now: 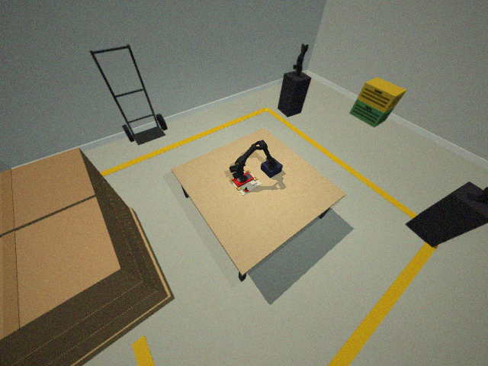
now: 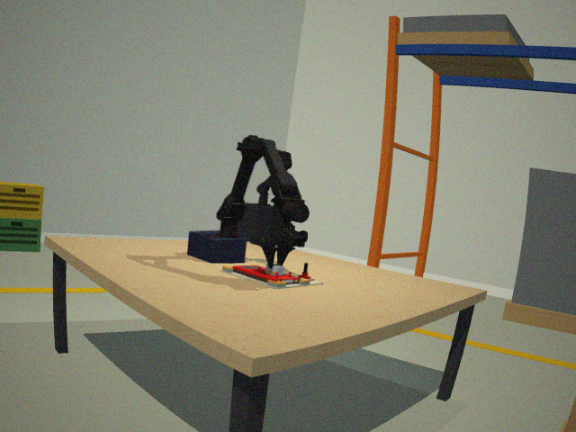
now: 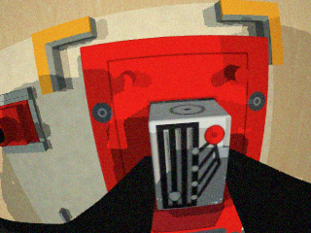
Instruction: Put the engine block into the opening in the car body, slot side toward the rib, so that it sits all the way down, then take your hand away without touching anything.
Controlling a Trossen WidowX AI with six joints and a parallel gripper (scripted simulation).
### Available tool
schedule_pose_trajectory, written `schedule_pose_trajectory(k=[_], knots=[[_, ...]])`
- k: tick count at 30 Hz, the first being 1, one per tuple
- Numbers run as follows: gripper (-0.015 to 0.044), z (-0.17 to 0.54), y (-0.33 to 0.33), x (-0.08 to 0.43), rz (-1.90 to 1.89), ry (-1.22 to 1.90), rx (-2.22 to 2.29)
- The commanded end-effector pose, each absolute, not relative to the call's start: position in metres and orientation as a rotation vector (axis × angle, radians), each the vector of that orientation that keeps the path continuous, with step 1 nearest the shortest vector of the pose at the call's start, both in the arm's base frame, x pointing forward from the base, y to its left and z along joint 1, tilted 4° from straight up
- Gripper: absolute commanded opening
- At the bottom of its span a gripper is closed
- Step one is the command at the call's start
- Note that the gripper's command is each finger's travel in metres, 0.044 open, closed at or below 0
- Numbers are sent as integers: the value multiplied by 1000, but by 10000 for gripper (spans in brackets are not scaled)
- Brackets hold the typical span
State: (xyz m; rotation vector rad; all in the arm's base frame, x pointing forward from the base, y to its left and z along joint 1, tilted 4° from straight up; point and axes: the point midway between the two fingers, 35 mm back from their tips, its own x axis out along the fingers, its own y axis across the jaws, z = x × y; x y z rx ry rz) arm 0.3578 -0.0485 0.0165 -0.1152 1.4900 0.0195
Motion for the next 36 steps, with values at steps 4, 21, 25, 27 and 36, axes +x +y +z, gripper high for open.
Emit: schedule_pose_trajectory(k=[4,21,25,27,36], knots=[[160,15,-48,357,24,1491,-115],[440,16,-48,358,19,1490,-115],[440,16,-48,358,19,1490,-115],[440,16,-48,358,19,1490,-115],[440,26,-48,357,24,1491,-115]])
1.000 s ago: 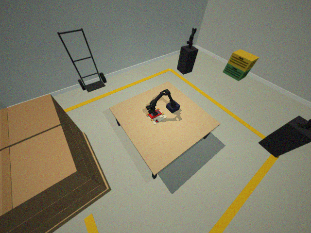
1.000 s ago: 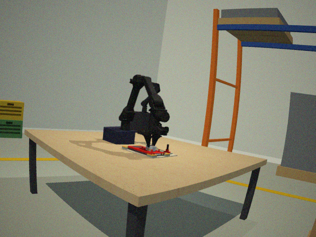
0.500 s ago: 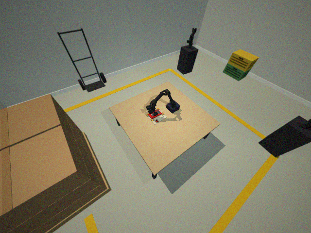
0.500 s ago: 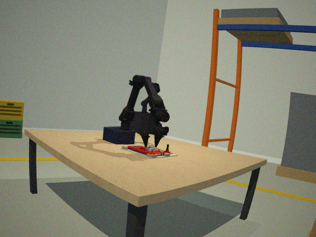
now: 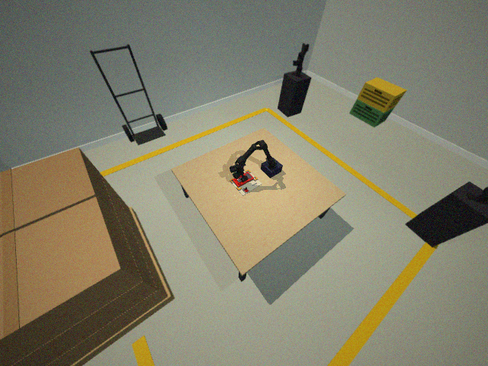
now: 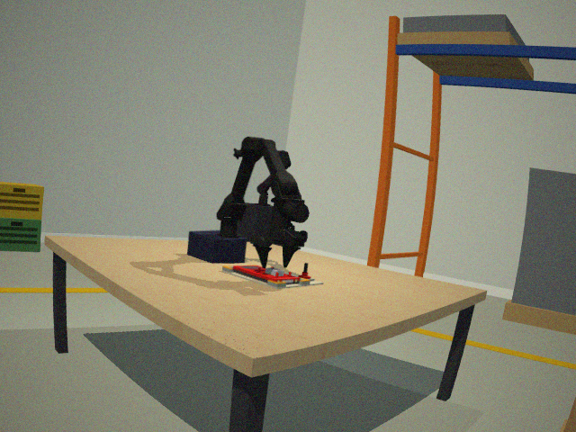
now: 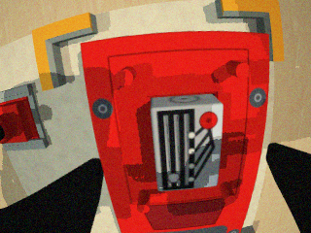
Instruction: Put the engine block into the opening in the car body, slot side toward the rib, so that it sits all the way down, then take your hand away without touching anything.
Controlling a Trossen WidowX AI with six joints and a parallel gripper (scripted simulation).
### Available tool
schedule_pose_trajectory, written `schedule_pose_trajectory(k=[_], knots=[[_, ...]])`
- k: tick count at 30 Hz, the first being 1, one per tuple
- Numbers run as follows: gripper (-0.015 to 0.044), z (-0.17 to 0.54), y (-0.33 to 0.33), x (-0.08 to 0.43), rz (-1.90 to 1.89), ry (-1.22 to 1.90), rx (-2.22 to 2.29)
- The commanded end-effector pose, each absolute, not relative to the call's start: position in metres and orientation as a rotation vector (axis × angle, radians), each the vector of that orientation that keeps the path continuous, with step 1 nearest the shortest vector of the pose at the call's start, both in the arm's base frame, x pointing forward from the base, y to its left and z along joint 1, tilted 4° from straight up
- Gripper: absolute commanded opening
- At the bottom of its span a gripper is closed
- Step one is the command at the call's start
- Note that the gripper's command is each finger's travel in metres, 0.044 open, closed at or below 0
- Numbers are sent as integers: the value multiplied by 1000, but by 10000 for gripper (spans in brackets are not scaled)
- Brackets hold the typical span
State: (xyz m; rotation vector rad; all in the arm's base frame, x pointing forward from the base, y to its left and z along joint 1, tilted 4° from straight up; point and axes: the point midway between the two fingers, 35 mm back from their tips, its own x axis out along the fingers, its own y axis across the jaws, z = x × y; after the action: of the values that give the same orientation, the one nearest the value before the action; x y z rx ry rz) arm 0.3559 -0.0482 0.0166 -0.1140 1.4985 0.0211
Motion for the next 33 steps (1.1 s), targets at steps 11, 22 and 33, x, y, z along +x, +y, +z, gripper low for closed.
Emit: schedule_pose_trajectory(k=[11,22,33], knots=[[440,26,-48,357,24,1491,-115],[177,26,-48,357,24,1491,-115],[0,26,-48,357,24,1491,-115]])
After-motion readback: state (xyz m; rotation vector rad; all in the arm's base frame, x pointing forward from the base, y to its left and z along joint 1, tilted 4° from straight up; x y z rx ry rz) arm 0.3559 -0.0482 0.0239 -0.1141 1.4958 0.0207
